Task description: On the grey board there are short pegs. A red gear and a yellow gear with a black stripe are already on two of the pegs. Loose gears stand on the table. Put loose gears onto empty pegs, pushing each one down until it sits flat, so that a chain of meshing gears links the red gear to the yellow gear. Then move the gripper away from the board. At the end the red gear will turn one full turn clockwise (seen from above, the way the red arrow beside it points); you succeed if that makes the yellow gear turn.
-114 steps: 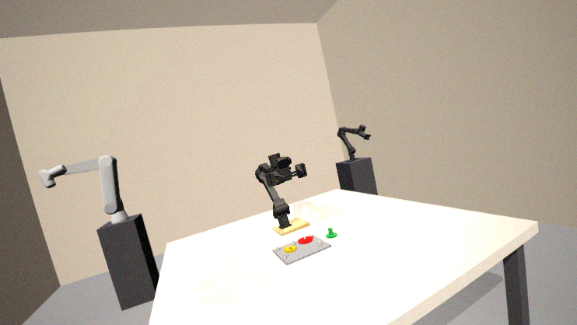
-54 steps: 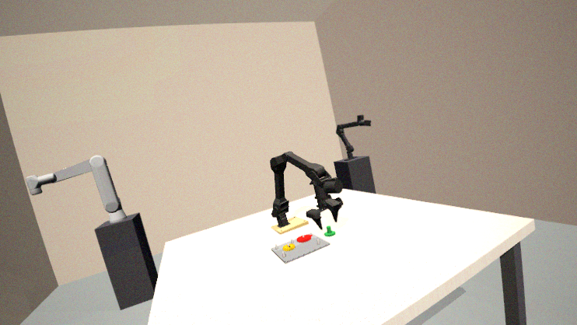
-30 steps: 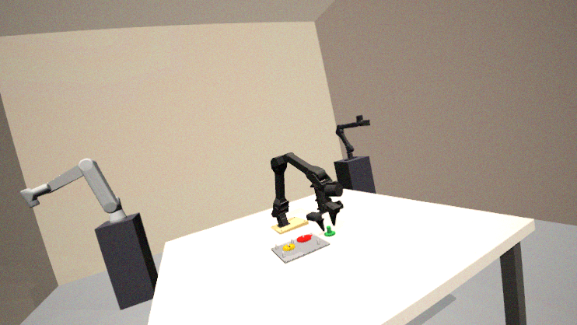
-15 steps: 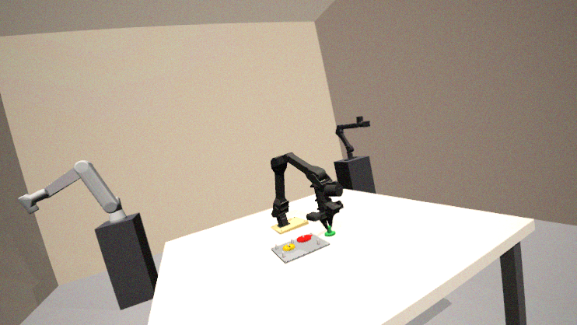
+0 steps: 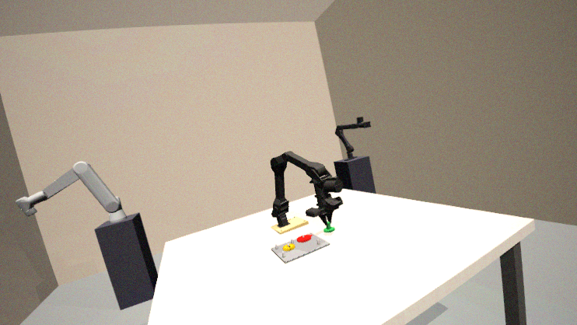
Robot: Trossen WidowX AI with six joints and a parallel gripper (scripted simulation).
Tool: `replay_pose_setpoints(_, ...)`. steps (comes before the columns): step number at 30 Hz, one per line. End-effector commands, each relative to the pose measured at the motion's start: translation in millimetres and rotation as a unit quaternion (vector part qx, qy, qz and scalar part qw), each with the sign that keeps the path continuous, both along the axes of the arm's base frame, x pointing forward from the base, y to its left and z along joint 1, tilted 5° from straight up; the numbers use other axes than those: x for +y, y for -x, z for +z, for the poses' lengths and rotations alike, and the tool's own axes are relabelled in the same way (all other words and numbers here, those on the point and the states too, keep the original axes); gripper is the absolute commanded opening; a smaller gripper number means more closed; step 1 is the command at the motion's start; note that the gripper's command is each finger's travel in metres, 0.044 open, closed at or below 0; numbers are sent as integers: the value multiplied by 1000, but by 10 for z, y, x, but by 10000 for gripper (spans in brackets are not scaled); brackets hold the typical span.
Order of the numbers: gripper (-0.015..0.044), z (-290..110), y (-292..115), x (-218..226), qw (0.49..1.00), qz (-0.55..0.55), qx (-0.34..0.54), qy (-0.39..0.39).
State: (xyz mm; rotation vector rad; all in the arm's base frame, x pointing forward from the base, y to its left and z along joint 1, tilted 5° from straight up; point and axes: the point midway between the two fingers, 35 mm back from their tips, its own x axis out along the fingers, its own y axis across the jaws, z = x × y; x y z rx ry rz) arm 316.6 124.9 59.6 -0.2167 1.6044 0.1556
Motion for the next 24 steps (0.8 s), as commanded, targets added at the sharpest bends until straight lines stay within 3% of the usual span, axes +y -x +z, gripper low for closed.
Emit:
replay_pose_setpoints(1, 0, 118, -33, 4, 1000, 0, -5, -1)
replay_pose_setpoints(24, 0, 625, -55, -4, 1000, 0, -5, -1)
